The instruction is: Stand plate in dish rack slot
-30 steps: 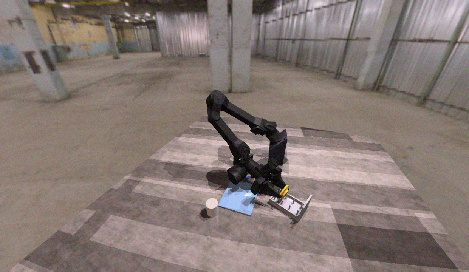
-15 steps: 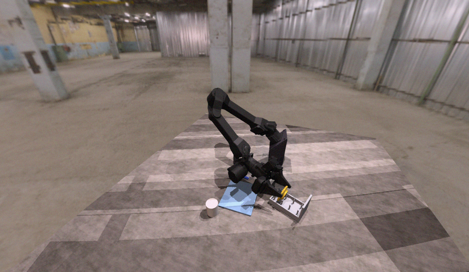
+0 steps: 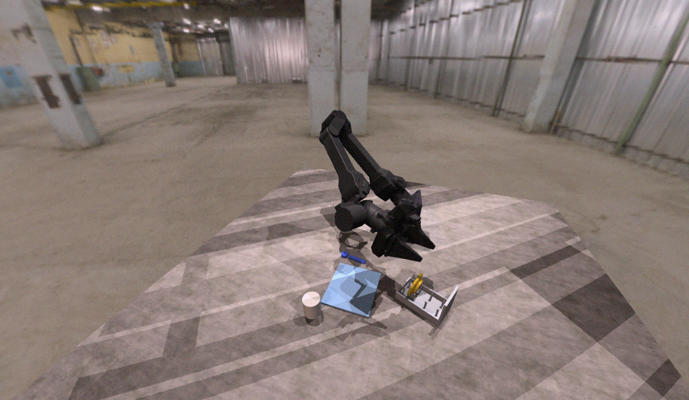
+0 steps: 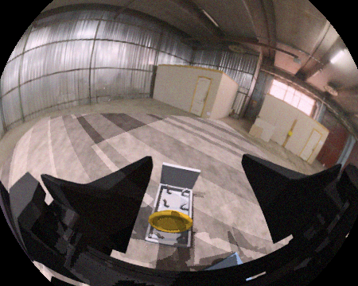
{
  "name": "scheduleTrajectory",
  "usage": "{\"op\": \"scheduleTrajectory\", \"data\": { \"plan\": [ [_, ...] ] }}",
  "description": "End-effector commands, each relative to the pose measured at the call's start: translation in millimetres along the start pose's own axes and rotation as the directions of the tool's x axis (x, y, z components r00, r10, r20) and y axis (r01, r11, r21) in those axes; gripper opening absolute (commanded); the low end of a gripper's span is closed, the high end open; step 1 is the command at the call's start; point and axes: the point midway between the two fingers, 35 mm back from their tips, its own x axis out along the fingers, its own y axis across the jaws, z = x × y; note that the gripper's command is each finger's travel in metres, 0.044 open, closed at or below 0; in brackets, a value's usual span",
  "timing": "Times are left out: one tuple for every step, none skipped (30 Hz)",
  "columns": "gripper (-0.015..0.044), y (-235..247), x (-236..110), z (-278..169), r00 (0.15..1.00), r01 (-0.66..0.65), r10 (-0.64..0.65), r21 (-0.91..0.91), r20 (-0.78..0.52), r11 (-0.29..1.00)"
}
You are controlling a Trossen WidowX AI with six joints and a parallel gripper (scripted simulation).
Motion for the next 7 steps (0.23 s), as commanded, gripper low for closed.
{"op": "scheduleTrajectory", "data": {
  "plan": [
    [0.04, 2.4, 0.3, 2.8, 0.999, -0.027, 0.029, 0.062, -0.027, 0.998],
    [0.04, 3.5, 1.0, 3.0, 0.998, -0.041, 0.044, 0.09, -0.038, 0.995],
    [0.04, 4.7, 1.7, 3.3, 0.997, -0.053, 0.06, 0.119, -0.05, 0.991],
    [0.04, 5.9, 2.2, 3.5, 0.995, -0.065, 0.075, 0.147, -0.062, 0.987],
    [0.04, 7.1, 2.7, 3.8, 0.993, -0.076, 0.09, 0.175, -0.073, 0.982],
    [0.04, 8.3, 3.1, 4.1, 0.991, -0.086, 0.105, 0.203, -0.085, 0.975],
    [0.04, 9.5, 3.4, 4.4, 0.988, -0.095, 0.12, 0.23, -0.098, 0.969]
  ]
}}
